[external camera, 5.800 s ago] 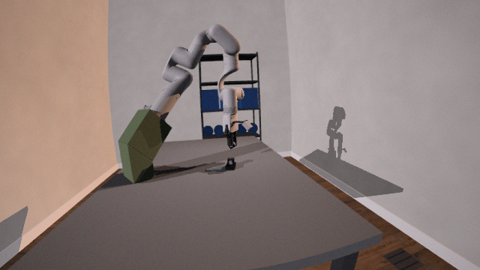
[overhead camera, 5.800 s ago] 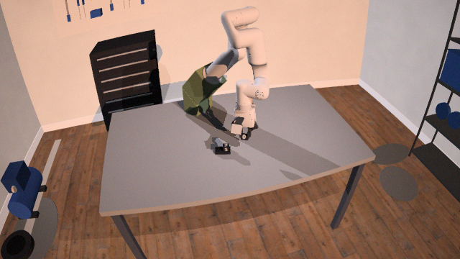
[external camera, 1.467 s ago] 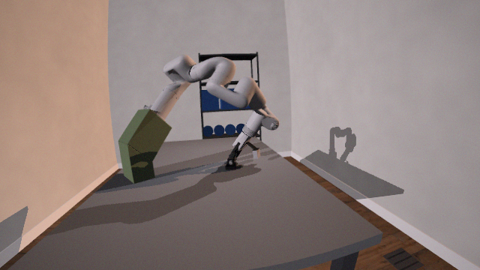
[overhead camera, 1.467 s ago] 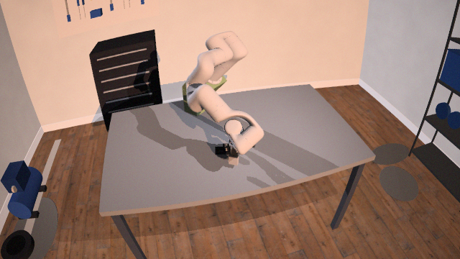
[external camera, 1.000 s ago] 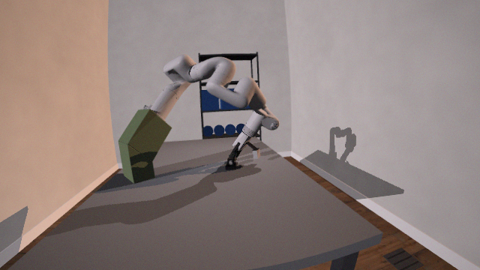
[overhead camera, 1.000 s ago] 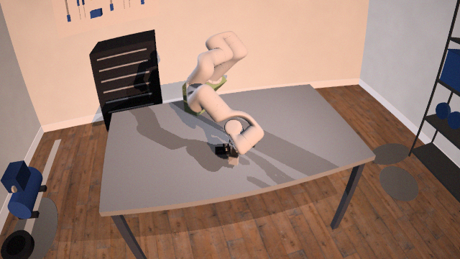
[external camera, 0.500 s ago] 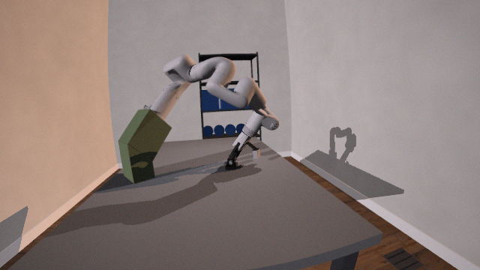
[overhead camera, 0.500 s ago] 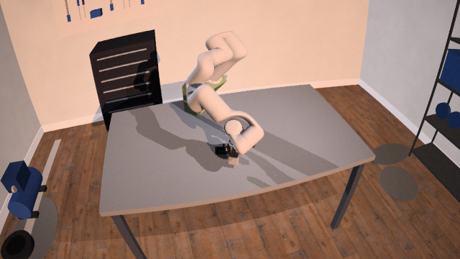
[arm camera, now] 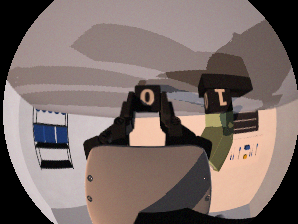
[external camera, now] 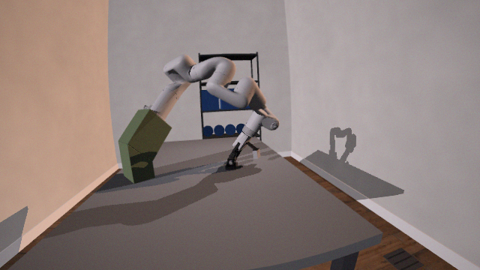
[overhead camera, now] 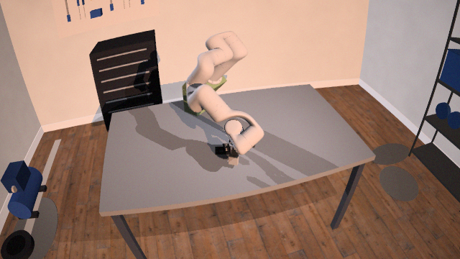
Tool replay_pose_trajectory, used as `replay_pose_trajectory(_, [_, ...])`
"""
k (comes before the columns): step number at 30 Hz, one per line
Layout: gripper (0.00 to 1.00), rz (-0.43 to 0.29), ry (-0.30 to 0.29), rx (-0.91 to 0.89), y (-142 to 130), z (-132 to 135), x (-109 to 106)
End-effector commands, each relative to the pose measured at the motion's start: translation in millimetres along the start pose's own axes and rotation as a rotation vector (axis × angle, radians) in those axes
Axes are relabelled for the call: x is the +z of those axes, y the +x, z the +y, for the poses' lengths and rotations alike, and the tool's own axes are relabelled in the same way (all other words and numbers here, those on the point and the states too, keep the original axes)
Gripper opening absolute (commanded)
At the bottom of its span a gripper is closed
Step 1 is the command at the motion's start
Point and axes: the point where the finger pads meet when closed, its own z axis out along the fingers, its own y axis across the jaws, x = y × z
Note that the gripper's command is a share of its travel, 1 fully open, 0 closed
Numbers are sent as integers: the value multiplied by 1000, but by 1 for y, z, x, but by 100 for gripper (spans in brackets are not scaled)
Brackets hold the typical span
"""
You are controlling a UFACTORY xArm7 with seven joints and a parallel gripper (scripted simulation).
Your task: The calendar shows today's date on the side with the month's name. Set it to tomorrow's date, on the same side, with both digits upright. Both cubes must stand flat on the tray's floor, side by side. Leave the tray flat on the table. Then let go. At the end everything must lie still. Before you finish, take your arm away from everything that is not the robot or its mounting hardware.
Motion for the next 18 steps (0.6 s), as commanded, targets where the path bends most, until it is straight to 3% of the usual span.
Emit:
replay_pose_trajectory(1, [29, 2, 1, -1, 1, 0, 0])
replay_pose_trajectory(18, [29, 2, 1, -1, 3, 0, 3])
